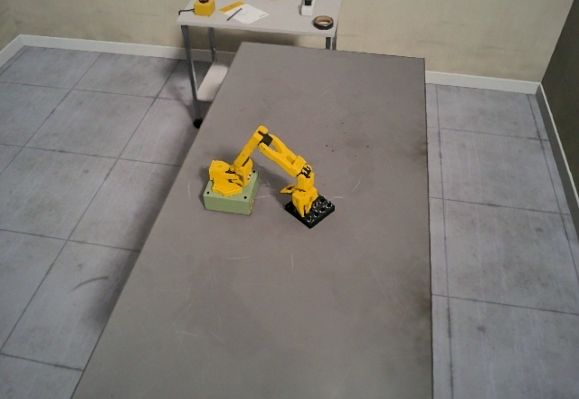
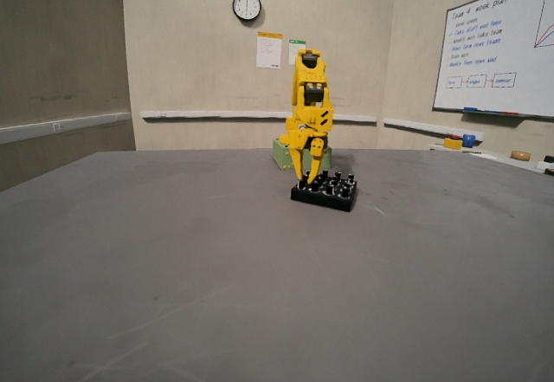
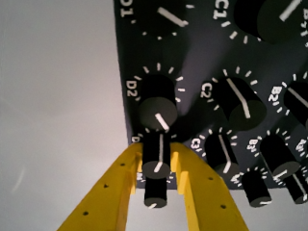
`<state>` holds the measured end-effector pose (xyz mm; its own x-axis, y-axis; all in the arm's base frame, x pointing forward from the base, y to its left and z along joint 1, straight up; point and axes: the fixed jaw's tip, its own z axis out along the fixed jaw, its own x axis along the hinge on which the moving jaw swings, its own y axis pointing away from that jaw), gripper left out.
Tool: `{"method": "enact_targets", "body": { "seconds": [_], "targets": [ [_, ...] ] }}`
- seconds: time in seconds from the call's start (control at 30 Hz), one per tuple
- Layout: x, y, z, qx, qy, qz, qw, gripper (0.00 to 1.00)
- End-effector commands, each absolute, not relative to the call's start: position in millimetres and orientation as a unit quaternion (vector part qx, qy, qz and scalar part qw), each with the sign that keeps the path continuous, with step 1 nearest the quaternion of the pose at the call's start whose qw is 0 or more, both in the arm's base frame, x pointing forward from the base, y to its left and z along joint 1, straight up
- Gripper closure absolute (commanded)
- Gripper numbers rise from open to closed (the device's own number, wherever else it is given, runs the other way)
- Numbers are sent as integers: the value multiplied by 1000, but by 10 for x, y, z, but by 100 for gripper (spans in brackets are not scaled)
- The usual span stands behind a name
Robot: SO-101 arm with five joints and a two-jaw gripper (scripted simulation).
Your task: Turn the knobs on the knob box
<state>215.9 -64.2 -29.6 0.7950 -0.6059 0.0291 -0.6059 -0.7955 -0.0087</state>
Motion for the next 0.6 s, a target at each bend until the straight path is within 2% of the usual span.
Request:
{"method": "enact_targets", "body": {
  "seconds": [0.0, 0.57],
  "targets": [
    [2122, -603, -335, 938, -346, 1, 0, 99],
    [2112, -592, -335, 885, -466, 1, 0, 99]
  ]
}}
